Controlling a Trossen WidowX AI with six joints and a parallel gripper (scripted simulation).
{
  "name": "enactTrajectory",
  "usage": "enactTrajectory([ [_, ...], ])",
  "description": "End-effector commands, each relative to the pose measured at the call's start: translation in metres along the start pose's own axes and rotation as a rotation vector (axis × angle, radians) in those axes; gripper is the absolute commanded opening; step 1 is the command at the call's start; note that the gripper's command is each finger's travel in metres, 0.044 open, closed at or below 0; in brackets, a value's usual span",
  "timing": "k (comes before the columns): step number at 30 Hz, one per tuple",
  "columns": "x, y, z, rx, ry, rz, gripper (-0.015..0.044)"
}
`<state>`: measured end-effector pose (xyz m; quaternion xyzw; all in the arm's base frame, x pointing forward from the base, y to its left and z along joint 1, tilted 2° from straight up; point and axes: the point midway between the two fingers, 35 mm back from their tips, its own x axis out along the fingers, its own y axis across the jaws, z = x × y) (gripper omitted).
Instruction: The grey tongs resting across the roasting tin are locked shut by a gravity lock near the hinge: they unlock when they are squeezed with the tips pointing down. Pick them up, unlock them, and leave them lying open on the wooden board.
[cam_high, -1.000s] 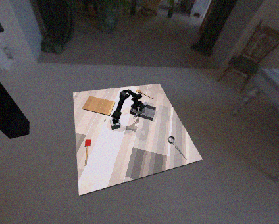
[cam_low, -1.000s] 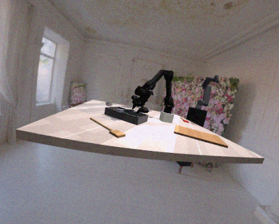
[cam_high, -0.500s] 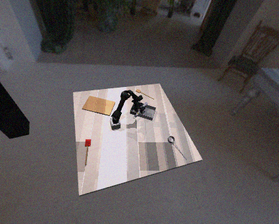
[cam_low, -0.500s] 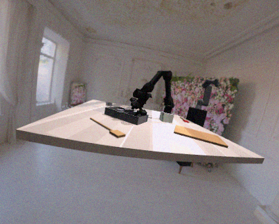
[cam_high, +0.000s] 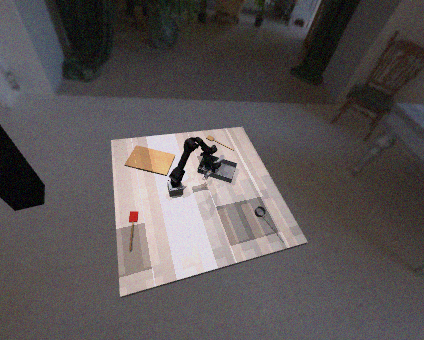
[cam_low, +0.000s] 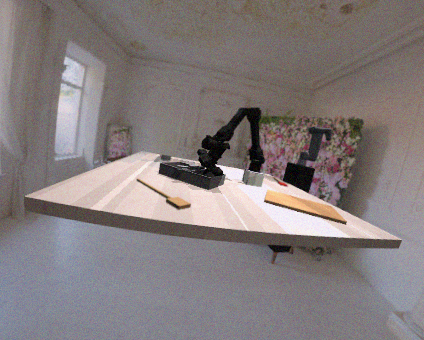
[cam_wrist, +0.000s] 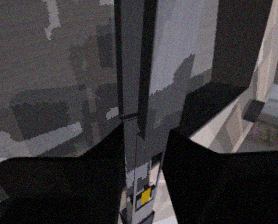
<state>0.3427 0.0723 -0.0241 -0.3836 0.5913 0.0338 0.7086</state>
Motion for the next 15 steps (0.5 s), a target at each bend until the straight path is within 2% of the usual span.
enactTrajectory([
  [1, 0.0, 0.0, 0.0, 0.001, 0.0, -0.001, 0.0063],
  [5, 0.0, 0.0, 0.0, 0.001, 0.0, -0.001, 0.0036],
  [12, -0.008, -0.005, 0.001, 0.001, 0.0, 0.0, -0.0148],
  [15, -0.032, -0.019, 0.003, -0.001, 0.001, 0.001, -0.015],
])
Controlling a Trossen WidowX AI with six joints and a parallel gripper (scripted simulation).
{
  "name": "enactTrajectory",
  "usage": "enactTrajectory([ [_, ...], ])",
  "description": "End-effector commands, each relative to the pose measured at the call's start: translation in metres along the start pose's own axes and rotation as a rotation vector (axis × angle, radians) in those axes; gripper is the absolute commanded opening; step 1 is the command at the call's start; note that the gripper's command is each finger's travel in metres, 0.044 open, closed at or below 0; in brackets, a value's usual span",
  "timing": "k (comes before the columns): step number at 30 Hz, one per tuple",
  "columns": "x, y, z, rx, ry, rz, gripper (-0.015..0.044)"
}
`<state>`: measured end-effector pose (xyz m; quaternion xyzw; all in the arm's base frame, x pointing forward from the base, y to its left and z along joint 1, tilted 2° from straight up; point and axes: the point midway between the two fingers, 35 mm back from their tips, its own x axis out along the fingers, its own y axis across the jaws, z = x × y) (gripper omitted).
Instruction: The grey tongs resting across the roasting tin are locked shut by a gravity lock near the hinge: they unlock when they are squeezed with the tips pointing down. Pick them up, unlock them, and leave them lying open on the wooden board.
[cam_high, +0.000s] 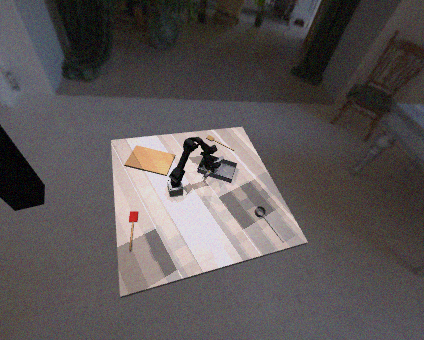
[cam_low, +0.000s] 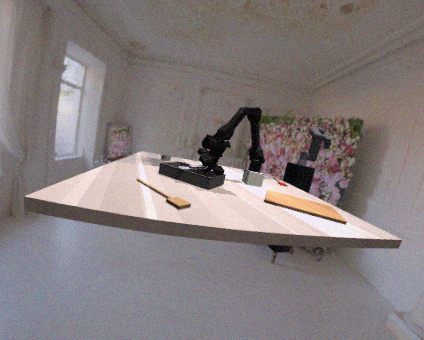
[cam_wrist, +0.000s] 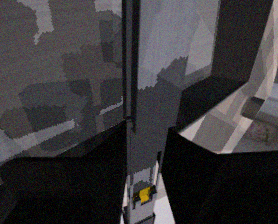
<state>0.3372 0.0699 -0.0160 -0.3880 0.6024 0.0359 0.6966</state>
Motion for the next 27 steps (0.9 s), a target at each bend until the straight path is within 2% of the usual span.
enactTrajectory([
  [1, -0.036, -0.023, 0.007, 0.016, -0.028, -0.006, -0.015],
  [4, -0.06, -0.036, 0.004, 0.014, -0.026, -0.005, -0.015],
  [16, -0.059, -0.035, 0.004, 0.013, -0.024, 0.009, -0.015],
  [27, -0.053, -0.034, 0.006, -0.003, -0.007, 0.295, -0.015],
])
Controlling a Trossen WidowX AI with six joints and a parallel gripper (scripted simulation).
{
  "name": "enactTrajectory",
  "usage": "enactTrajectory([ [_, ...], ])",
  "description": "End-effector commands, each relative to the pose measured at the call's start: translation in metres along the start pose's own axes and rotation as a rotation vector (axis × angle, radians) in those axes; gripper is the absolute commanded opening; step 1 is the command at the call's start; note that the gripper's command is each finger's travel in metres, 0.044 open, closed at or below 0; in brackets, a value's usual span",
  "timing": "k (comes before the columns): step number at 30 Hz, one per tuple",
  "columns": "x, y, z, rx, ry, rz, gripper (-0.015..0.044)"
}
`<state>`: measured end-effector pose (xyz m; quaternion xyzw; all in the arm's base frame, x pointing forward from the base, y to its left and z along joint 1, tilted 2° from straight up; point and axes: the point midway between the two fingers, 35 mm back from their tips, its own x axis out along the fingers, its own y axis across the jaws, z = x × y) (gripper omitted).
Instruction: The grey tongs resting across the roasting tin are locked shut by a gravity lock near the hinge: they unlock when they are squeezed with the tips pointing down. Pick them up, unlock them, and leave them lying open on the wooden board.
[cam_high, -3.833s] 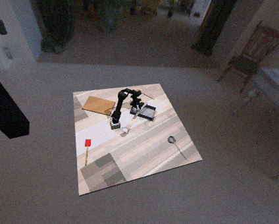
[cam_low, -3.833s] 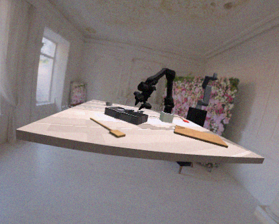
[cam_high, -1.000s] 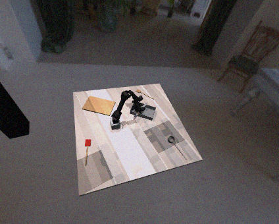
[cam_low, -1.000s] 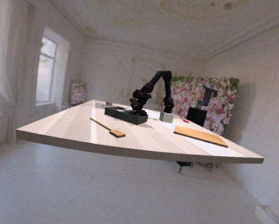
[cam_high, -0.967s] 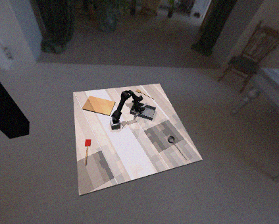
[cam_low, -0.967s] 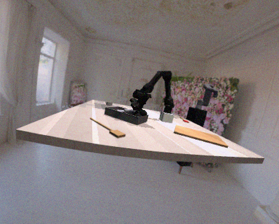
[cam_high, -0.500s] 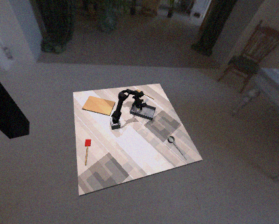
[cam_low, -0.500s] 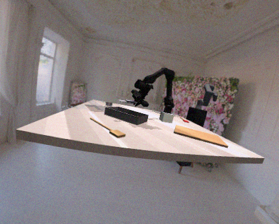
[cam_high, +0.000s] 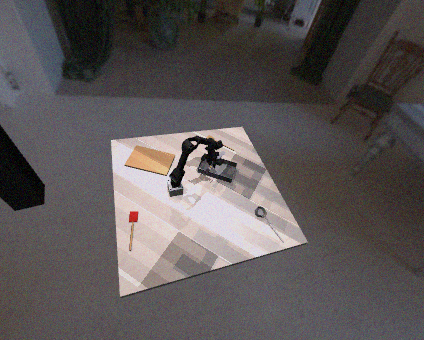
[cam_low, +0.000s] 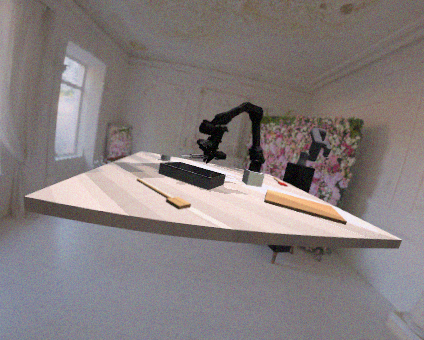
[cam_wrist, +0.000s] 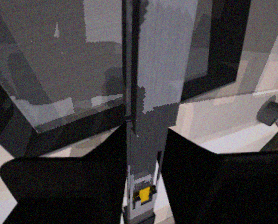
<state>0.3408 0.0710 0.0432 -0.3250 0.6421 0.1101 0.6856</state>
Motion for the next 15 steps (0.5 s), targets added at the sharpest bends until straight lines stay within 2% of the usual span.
enactTrajectory([
  [1, -0.003, -0.0031, 0.0043, 0.003, -0.015, 0.113, -0.015],
  [8, -0.0058, -0.0046, 0.0064, 0.009, -0.037, 0.296, -0.015],
  [15, -0.006, -0.0047, 0.0065, 0.009, -0.038, 0.3, -0.015],
])
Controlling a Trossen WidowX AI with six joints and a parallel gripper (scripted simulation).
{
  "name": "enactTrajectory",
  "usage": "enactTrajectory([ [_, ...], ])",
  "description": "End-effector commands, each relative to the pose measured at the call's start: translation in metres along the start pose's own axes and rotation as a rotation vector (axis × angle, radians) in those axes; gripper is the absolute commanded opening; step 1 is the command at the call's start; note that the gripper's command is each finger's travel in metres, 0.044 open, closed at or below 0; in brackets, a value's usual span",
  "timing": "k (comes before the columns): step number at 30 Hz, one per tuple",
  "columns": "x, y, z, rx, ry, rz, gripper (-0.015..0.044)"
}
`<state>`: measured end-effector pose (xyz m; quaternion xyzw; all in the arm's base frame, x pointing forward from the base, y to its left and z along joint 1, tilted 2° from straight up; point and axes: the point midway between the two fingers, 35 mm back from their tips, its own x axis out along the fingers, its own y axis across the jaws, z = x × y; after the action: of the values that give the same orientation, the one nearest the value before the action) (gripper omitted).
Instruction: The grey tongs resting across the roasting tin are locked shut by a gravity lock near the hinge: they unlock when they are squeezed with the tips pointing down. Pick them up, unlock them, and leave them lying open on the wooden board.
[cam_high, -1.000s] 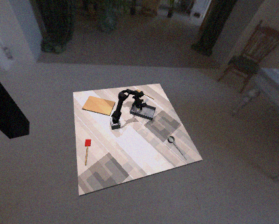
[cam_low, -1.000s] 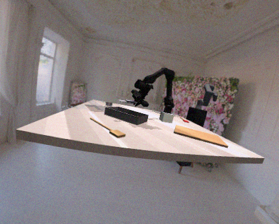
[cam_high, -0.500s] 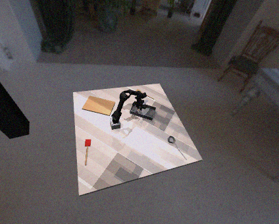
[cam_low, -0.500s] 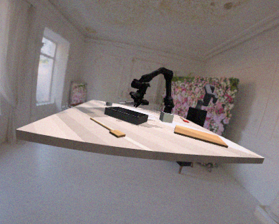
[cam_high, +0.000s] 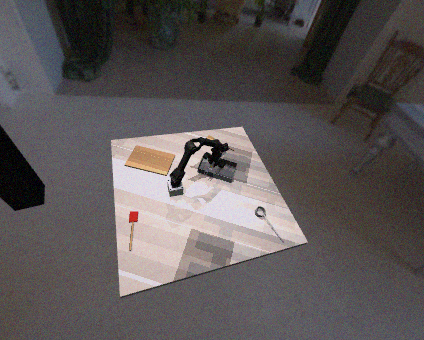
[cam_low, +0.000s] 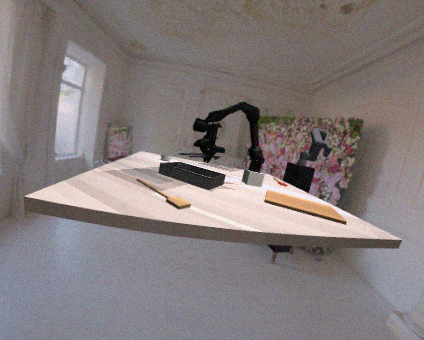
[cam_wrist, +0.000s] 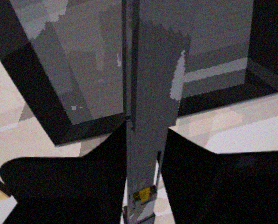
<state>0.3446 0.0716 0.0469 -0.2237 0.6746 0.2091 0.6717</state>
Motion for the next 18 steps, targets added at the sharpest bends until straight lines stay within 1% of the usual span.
enactTrajectory([
  [1, -0.003, -0.001, 0.003, -0.002, -0.013, 0.009, -0.015],
  [7, -0.002, 0.014, 0.007, 0.031, -0.004, 0.005, -0.015],
  [18, -0.011, 0.078, 0.028, 0.165, -0.012, 0.011, -0.015],
])
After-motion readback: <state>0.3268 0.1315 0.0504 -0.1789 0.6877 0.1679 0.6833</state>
